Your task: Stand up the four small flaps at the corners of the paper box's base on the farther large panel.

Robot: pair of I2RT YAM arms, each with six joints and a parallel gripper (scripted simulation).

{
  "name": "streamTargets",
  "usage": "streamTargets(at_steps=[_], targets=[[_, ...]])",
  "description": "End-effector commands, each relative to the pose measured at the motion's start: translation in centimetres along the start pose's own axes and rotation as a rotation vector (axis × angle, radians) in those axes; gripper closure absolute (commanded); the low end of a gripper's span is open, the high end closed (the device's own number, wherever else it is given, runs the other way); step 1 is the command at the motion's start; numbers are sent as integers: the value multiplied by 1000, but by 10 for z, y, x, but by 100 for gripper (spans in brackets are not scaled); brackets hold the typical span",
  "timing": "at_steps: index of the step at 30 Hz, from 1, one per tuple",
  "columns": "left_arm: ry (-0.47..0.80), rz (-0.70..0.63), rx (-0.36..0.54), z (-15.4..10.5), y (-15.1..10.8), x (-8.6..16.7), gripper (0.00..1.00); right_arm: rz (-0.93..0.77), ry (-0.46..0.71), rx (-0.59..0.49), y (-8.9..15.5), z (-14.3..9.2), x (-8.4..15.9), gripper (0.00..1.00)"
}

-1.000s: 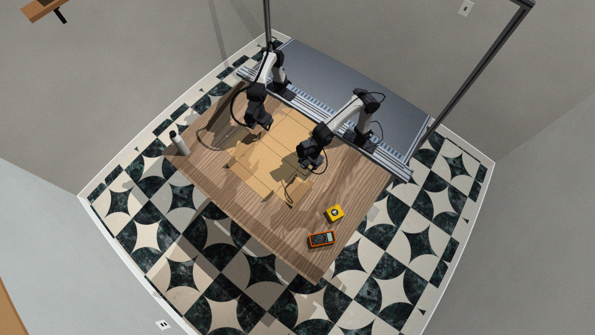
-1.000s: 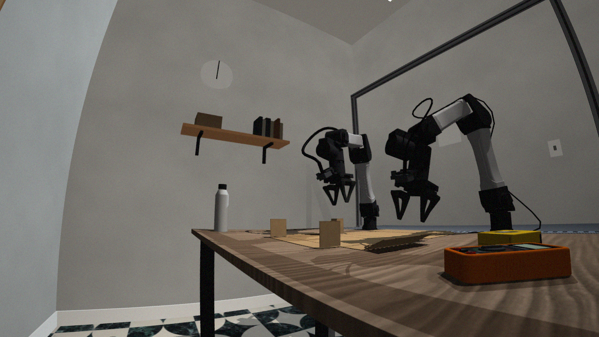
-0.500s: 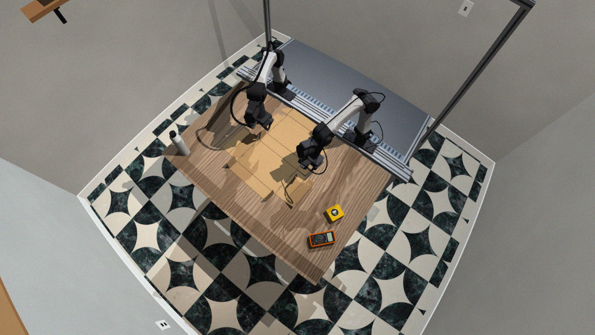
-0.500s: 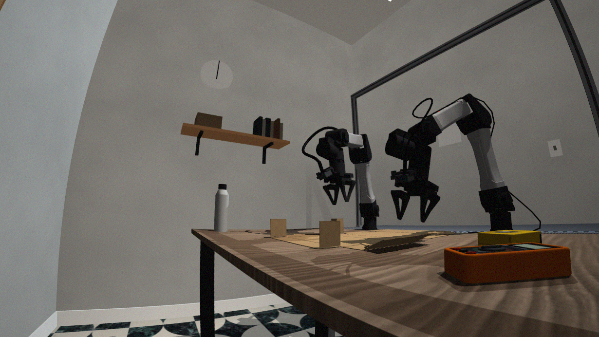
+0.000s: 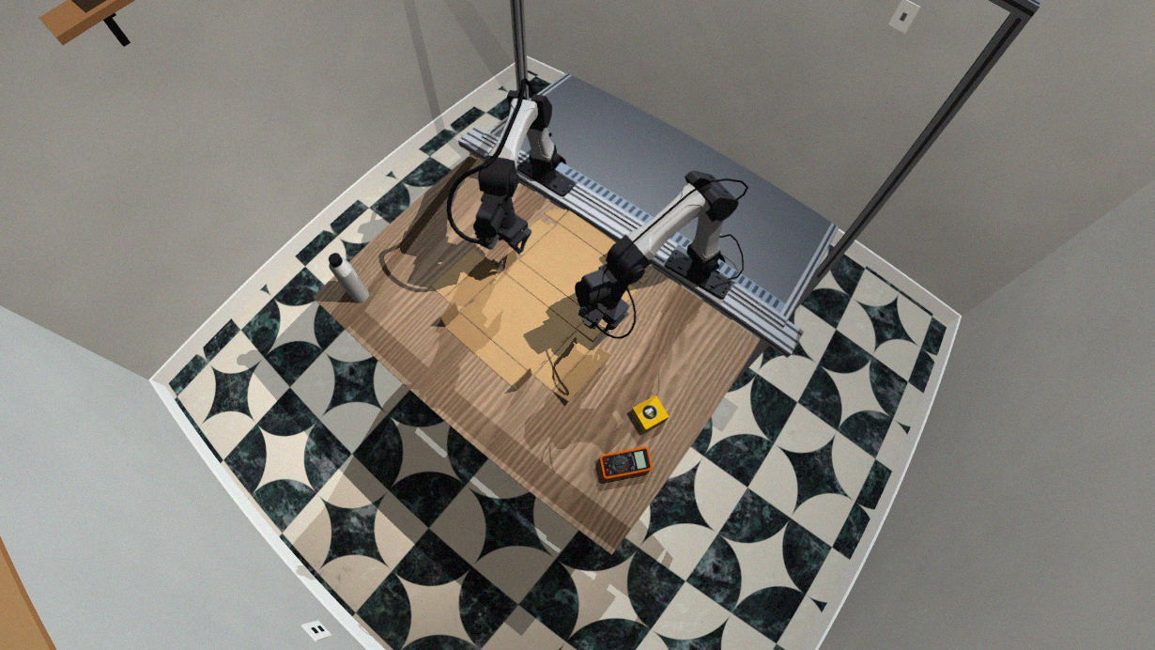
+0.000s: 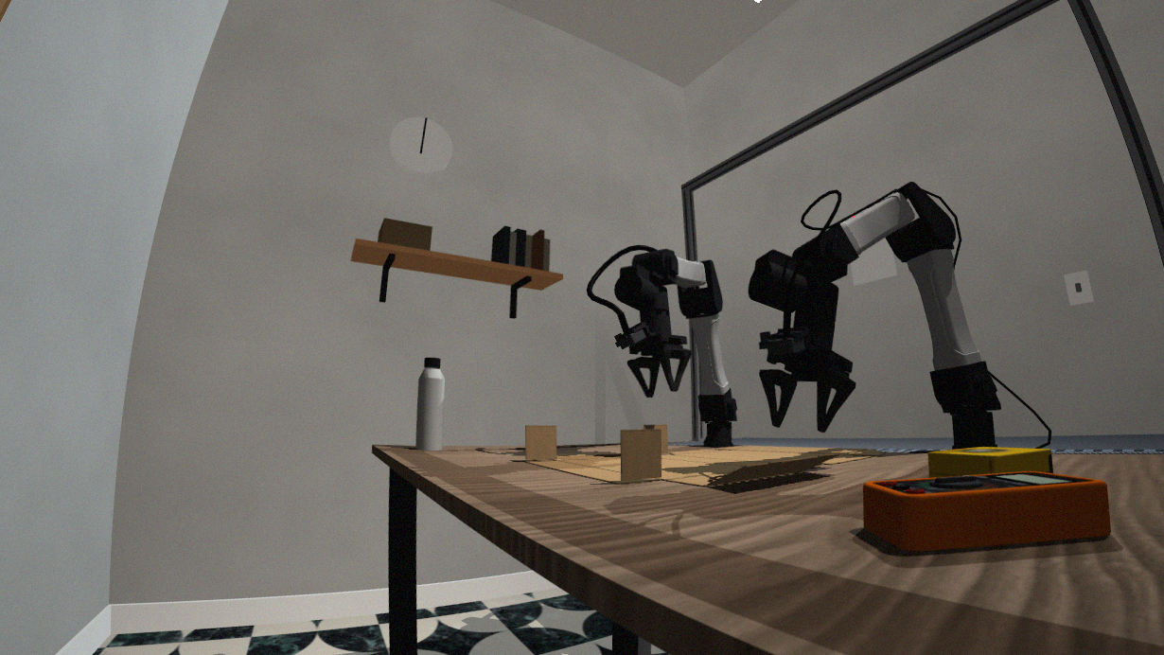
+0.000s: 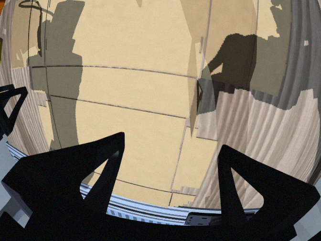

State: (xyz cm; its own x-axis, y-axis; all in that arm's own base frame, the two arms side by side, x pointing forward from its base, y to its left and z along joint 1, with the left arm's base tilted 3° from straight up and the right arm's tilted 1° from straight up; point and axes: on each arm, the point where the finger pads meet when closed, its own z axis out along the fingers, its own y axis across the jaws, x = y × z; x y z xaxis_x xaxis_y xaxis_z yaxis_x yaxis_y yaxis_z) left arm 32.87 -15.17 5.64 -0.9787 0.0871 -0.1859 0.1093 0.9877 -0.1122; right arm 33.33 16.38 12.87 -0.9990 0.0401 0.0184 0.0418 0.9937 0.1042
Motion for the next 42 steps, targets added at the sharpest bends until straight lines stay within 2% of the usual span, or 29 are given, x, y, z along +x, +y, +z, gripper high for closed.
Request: streamTargets(at_steps=[1, 15, 17, 18, 25, 27, 28, 30, 32, 33, 34, 37, 39, 42], targets=[[-104, 0, 29, -25, -3, -28, 24, -4, -54, -40, 2, -26, -5, 24], [-94, -4, 25, -18, -2, -27, 24, -6, -65, -46, 4, -23, -7, 24], [-67, -9, 16, -5, -1, -23, 24, -3, -41, -35, 3, -9, -2, 24], [-31, -11, 4, 6, 2, -10, 24, -2, -34, -32, 4, -3, -2, 24], [-26, -3, -4, 29, -2, -1, 24, 1, 6, -11, 6, 39, -2, 24], [-26, -3, -4, 29, -2, -1, 24, 1, 6, -11, 6, 39, -2, 24], [-29, -4, -5, 32, -2, -1, 24, -4, -40, -34, 9, 25, -2, 24], [-29, -3, -6, 37, -3, 0, 24, -4, -37, -32, 9, 33, -2, 24], [-29, -3, -6, 42, -4, 1, 24, 1, 7, -10, 8, 57, -1, 24], [-29, -3, -6, 44, -4, 2, 24, 1, 7, -9, 8, 59, -1, 24], [-29, -3, -6, 45, -4, 2, 24, 1, 7, -9, 8, 61, -1, 24], [-38, -7, -4, 45, -4, -1, 24, 3, -37, -32, 10, 48, -7, 24], [-63, -5, 6, 38, -7, -6, 24, 2, -31, -28, 11, 51, -7, 24], [-52, -3, 3, 41, -7, -3, 24, 1, -20, -15, 6, 56, -4, 24]])
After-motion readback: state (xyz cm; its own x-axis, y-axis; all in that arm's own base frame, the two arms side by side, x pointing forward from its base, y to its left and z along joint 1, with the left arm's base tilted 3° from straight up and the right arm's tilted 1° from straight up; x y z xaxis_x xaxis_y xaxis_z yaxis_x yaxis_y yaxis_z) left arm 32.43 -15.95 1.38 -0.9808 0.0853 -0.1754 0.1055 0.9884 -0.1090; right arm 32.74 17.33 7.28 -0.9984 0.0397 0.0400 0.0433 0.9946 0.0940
